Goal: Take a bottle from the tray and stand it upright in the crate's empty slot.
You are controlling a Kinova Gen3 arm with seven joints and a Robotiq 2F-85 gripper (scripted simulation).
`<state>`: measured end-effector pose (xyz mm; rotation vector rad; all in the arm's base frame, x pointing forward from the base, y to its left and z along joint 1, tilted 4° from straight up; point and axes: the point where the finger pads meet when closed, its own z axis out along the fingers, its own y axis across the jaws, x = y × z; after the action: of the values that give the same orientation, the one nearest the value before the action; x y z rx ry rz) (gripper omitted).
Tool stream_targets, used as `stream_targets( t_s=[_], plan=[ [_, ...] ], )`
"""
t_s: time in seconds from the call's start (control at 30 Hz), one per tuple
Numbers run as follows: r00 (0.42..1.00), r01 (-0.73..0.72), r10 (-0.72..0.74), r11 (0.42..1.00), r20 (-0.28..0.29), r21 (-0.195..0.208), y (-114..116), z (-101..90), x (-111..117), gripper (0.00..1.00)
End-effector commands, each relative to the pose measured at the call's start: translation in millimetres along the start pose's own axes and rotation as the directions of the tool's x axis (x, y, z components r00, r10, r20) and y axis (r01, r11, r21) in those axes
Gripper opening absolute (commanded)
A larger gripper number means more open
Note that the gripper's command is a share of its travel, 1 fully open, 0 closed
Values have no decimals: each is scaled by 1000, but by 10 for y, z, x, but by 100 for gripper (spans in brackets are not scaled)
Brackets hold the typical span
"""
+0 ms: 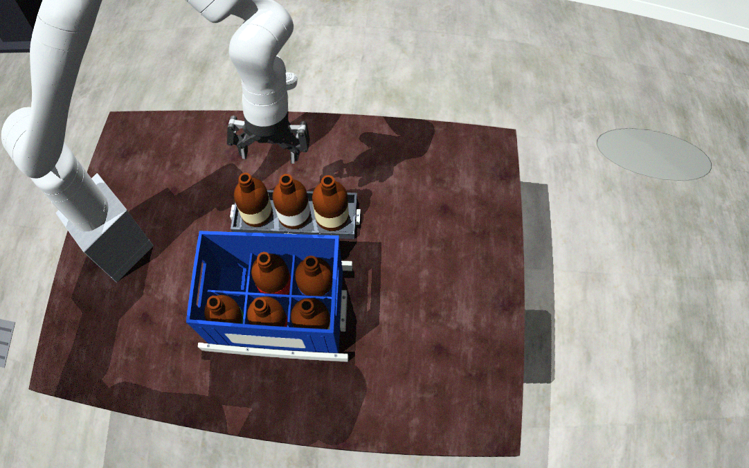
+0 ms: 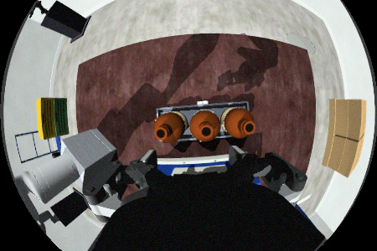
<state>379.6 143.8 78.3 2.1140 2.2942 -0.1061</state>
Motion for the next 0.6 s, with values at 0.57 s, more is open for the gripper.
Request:
stream_targets(
  t_s=[0.57],
  plan=[
    [994, -110, 110, 994, -14, -8, 109, 26, -361, 100]
  ],
)
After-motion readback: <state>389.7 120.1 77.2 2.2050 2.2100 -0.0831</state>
